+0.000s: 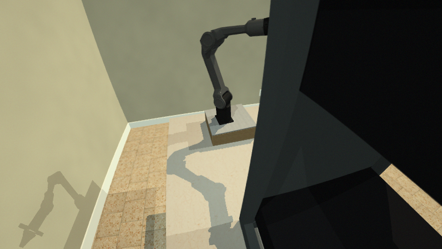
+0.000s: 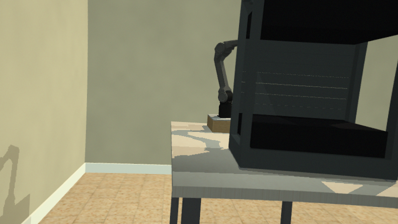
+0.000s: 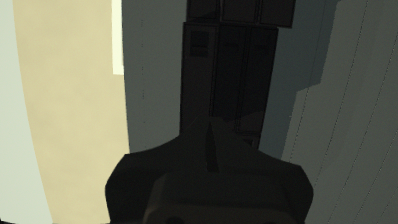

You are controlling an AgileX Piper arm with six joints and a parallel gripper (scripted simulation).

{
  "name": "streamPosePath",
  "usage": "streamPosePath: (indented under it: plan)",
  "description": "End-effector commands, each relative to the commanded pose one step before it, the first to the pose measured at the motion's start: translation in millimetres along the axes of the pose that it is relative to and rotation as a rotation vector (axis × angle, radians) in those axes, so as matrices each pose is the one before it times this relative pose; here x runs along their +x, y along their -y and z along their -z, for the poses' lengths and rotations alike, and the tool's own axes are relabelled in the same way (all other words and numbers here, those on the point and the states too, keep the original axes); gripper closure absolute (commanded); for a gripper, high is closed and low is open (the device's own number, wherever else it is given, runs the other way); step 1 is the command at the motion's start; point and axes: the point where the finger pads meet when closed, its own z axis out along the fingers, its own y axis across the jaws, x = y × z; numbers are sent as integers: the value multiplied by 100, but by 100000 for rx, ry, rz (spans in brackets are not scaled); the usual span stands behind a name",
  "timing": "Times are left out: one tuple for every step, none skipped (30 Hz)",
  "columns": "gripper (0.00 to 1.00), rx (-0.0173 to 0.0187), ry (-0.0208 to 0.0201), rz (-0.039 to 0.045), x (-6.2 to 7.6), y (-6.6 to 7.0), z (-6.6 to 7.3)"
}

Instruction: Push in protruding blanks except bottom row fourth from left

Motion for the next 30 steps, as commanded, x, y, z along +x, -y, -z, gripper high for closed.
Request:
streamPosePath:
  plan:
    - [100, -95, 125, -277, -12, -992, 142]
    - [100, 1, -1, 0, 0, -34, 6]
    - [100, 0, 0, 0, 0, 0, -19]
    - [100, 0, 0, 0, 1, 0, -114]
    - [100, 0, 0, 0, 0, 0, -264]
    - [100, 0, 0, 0, 0, 0, -439]
    - [100, 0, 0, 0, -1, 0, -609]
    - [100, 0, 0, 0, 1, 0, -759]
    - [100, 0, 0, 0, 0, 0, -862]
    - [100, 0, 0, 0, 0, 0, -906]
    - [100, 0, 0, 0, 0, 0, -877]
    - [100, 0, 0, 0, 0, 0, -769]
    - [100, 0, 0, 0, 0, 0, 0]
    - [100, 0, 0, 0, 0, 0, 0]
    - [100, 0, 0, 0, -1, 0, -571]
    - [100, 1, 0, 0, 1, 0, -340]
    - [100, -1, 0, 0, -1, 0, -147]
    - [100, 0, 0, 0, 0, 0, -24]
    - [100, 0, 0, 0, 0, 0, 0]
    - [100, 0, 0, 0, 0, 0, 0]
    - [100, 0, 0, 0, 0, 0, 0]
    - [100, 0, 0, 0, 0, 0, 0]
    - [100, 0, 0, 0, 0, 0, 0]
    - [100, 0, 0, 0, 0, 0, 0]
    - [100, 0, 0, 0, 0, 0, 0]
    - [100, 0, 0, 0, 0, 0, 0]
    - [100, 0, 0, 0, 0, 0, 0]
    - [100, 0, 0, 0, 0, 0, 0]
    - [100, 0, 0, 0, 0, 0, 0]
    - [100, 0, 0, 0, 0, 0, 0]
